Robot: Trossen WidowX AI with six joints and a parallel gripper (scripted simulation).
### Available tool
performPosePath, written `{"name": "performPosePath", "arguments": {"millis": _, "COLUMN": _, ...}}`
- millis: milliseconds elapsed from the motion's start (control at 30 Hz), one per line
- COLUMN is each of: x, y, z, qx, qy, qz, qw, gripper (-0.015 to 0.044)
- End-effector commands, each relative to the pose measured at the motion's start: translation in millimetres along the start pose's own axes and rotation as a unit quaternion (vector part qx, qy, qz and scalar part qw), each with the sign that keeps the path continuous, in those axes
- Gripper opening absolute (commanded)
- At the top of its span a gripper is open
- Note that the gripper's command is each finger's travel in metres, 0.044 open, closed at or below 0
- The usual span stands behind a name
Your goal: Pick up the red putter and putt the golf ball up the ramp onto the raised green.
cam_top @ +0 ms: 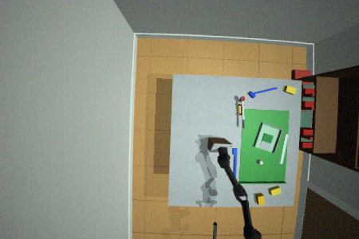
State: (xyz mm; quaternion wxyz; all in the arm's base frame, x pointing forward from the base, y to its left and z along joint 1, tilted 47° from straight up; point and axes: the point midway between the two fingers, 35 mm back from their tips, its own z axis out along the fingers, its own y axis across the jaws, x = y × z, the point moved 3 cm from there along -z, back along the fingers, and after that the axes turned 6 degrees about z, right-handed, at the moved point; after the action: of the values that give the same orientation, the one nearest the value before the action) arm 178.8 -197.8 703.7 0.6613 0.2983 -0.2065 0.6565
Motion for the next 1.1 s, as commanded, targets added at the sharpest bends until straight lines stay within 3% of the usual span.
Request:
{"name": "performPosePath", "arguments": {"millis": 0, "x": 1, "y": 2, "z": 0, "qx": -0.002, "qy": 0.002, "qz": 0.001, "qw": 1.0, "gripper": 0.0426}}
{"name": "performPosePath", "arguments": {"millis": 200, "x": 43, "y": 71, "z": -12, "qx": -0.069, "qy": 0.067, "qz": 0.013, "qw": 0.995, "gripper": 0.044}}
{"name": "performPosePath", "arguments": {"millis": 567, "x": 93, "y": 149, "z": -45, "qx": -0.155, "qy": 0.152, "qz": 0.002, "qw": 0.976, "gripper": 0.044}}
{"name": "performPosePath", "arguments": {"millis": 1067, "x": 198, "y": 246, "z": -163, "qx": -0.277, "qy": 0.335, "qz": -0.007, "qw": 0.9, "gripper": 0.044}}
